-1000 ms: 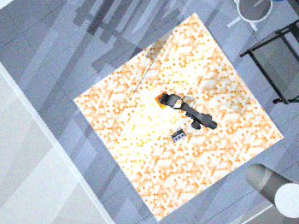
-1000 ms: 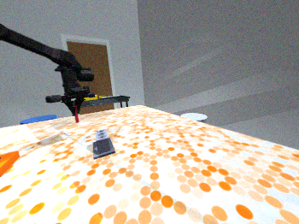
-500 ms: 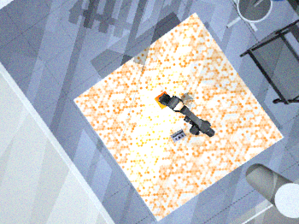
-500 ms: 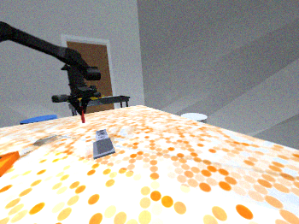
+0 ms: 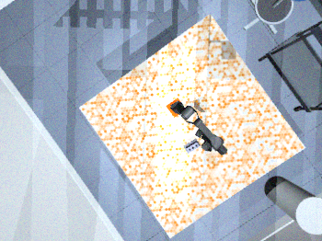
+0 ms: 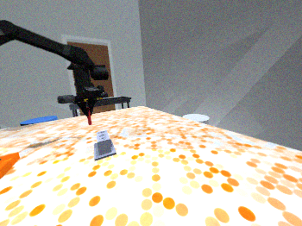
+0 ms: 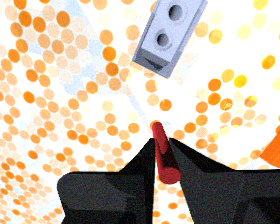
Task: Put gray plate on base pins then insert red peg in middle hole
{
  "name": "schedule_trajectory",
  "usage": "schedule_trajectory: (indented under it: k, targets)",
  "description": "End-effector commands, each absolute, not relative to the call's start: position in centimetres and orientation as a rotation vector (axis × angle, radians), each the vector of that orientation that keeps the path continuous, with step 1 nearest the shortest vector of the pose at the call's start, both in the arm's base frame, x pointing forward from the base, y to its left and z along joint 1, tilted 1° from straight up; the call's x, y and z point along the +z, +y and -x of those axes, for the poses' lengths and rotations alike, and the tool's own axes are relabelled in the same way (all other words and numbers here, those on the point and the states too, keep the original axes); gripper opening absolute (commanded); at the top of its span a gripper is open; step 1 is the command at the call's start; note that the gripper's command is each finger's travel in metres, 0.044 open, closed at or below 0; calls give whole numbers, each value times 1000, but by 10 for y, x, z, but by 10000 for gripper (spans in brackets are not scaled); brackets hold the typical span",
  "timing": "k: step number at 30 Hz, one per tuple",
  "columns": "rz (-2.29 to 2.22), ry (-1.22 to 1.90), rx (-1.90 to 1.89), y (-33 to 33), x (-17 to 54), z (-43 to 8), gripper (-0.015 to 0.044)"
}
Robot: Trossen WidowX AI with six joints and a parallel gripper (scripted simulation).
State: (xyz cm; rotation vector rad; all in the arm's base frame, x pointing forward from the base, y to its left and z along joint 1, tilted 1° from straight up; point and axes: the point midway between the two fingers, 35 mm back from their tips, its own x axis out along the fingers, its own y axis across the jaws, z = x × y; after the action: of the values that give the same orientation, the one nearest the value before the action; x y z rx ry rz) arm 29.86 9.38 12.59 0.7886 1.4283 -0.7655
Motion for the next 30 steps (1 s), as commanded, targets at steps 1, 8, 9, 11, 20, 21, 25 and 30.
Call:
schedule_trajectory:
  k: [1, 8, 9, 11, 20, 21, 25, 30]
  targets:
    - [-788, 1419, -765, 84, 127, -306, 0]
    - [-790, 1414, -769, 65, 127, -317, 0]
    - [-790, 1415, -769, 62, 127, -318, 0]
    - [-789, 1415, -768, 56, 127, -321, 0]
    - [-784, 1417, -766, 30, 128, -332, 0]
    - [-784, 1417, -766, 27, 128, -334, 0]
    - [-782, 1418, -765, 15, 127, -338, 0]
    - [-780, 1419, -764, 0, 127, -343, 0]
